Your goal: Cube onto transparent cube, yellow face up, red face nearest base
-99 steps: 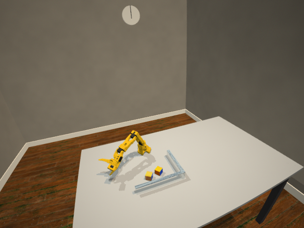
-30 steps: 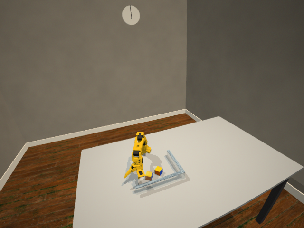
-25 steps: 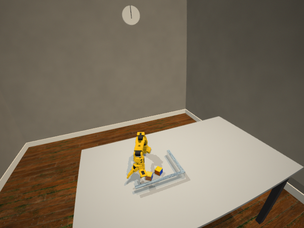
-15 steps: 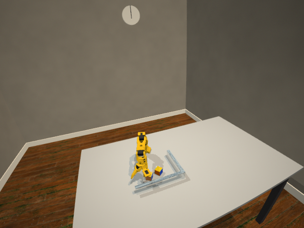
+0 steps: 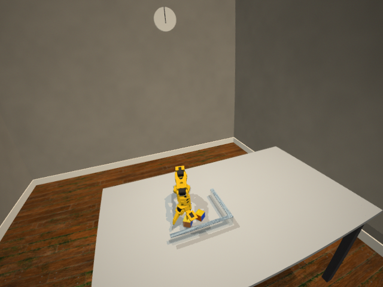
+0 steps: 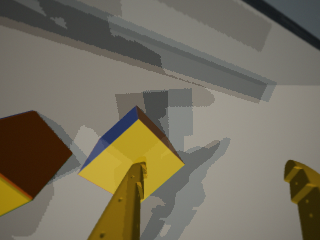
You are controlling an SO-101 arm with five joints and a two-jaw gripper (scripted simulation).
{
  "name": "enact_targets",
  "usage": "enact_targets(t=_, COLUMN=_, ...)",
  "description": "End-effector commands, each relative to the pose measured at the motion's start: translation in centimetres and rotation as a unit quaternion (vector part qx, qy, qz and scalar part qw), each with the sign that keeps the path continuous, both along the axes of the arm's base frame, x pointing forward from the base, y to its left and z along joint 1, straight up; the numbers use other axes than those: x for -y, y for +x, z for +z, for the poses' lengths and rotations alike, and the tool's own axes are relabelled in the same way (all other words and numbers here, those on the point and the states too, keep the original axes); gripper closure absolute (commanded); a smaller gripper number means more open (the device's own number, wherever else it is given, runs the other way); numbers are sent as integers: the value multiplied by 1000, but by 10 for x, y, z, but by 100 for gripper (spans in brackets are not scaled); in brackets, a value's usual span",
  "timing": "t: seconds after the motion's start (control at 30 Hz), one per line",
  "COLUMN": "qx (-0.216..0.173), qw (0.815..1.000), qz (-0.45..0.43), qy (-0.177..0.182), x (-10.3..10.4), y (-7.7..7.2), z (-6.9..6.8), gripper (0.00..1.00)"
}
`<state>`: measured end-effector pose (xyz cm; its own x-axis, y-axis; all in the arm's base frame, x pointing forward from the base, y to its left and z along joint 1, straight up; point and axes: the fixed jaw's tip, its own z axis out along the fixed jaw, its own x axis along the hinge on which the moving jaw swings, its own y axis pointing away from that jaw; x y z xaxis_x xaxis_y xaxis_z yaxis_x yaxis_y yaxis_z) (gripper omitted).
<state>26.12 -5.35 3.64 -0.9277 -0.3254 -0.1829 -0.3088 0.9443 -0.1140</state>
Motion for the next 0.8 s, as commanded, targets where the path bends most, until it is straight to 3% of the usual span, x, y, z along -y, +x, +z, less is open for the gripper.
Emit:
enact_targets(t=0.0, qx=59, qw=998, qz=12, qy=-11, x=-6, y=16, z=32, gripper=50)
enact_targets(t=0.77, qx=-2, qw=997, qz=72, qy=4, x=-47, y=1, z=31, gripper=56)
